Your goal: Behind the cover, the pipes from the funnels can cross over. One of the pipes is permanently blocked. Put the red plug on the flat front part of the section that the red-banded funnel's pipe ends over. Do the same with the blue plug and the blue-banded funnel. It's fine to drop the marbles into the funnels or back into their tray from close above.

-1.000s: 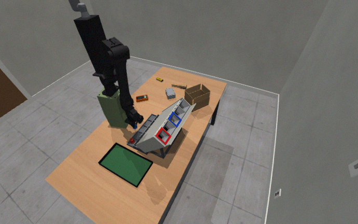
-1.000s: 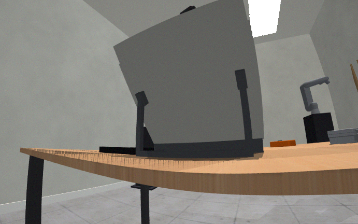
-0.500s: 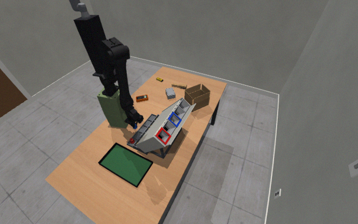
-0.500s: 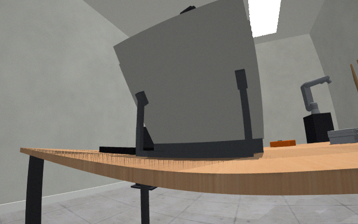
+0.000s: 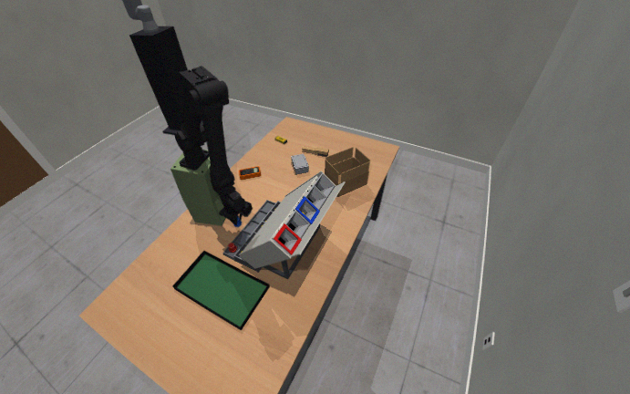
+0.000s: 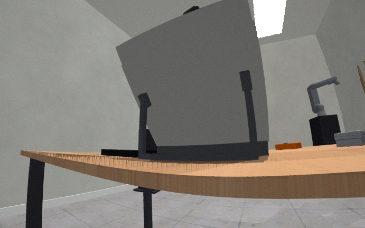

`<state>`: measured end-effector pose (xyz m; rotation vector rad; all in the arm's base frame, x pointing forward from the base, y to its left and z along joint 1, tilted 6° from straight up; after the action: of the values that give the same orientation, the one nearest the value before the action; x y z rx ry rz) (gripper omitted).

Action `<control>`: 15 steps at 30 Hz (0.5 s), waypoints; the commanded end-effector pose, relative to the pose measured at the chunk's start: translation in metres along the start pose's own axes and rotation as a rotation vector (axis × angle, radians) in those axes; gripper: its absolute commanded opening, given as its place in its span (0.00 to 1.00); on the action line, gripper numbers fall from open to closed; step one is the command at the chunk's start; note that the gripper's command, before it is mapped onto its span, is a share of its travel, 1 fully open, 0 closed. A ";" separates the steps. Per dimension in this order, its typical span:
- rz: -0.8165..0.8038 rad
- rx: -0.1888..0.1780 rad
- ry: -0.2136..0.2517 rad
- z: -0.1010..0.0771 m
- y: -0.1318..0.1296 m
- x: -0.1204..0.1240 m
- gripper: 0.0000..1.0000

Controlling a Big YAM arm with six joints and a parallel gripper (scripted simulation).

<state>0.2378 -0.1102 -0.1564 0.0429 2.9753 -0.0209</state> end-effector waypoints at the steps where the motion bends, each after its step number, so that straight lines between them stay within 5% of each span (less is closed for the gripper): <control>1: -0.001 -0.005 0.009 0.002 0.004 0.010 0.00; 11: -0.001 -0.002 0.002 0.002 0.005 0.013 0.00; 15: -0.003 -0.009 0.017 0.028 0.005 0.013 0.00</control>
<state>0.2330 -0.1078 -0.1678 0.0417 2.9722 -0.0231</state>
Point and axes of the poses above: the point where the finger pads meet when closed, its own z axis out along the fingers, its own y axis across the jaws, x = y × z, the point moved 4 cm from there along -z, back along the fingers, and after that the axes turned 8 degrees about -z, right-handed, at the moved point
